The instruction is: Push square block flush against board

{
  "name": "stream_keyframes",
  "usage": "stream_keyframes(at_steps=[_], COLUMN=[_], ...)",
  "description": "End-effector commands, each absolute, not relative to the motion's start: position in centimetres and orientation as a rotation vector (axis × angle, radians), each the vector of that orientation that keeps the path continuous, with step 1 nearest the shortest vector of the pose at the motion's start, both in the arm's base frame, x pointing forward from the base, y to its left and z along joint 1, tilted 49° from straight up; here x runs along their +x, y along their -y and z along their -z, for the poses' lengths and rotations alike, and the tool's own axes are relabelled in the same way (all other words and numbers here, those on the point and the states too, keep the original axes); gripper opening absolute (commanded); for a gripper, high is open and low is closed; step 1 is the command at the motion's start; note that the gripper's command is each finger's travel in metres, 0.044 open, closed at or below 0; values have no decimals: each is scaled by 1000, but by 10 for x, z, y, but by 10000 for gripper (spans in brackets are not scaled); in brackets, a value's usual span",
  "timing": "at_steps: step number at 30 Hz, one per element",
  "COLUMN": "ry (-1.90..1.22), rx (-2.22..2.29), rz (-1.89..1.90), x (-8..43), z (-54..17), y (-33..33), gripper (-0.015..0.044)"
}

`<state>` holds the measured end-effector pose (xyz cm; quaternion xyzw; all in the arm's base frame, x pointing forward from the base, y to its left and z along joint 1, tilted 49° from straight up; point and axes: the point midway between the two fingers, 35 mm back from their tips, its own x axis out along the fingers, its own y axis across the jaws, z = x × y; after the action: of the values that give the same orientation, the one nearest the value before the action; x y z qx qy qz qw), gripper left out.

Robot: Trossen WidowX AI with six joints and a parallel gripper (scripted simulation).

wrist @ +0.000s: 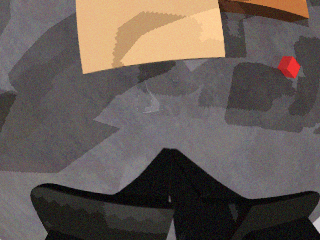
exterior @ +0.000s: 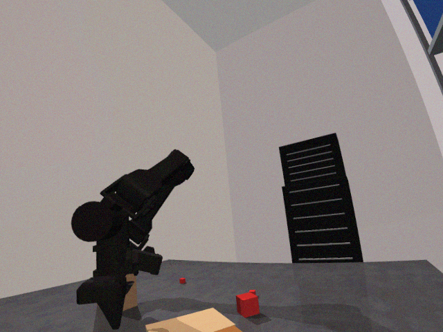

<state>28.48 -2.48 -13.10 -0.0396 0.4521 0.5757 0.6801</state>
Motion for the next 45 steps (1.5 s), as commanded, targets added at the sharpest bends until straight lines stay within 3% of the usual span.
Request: stream_keyframes(at_steps=[1, 9, 17, 23, 28, 45], ry=[-1001, -864, -721, -720, -718, -719], rx=[-130, -304, -407, -408, -405, -406], rz=[-1317, -1412, -1505, -1506, -1507, -1506], x=[297, 357, 376, 376, 371, 368], z=[117, 42, -30, -28, 5, 18], y=[17, -52, -124, -127, -166, -155], gripper=[0, 0, 0, 0, 0, 0])
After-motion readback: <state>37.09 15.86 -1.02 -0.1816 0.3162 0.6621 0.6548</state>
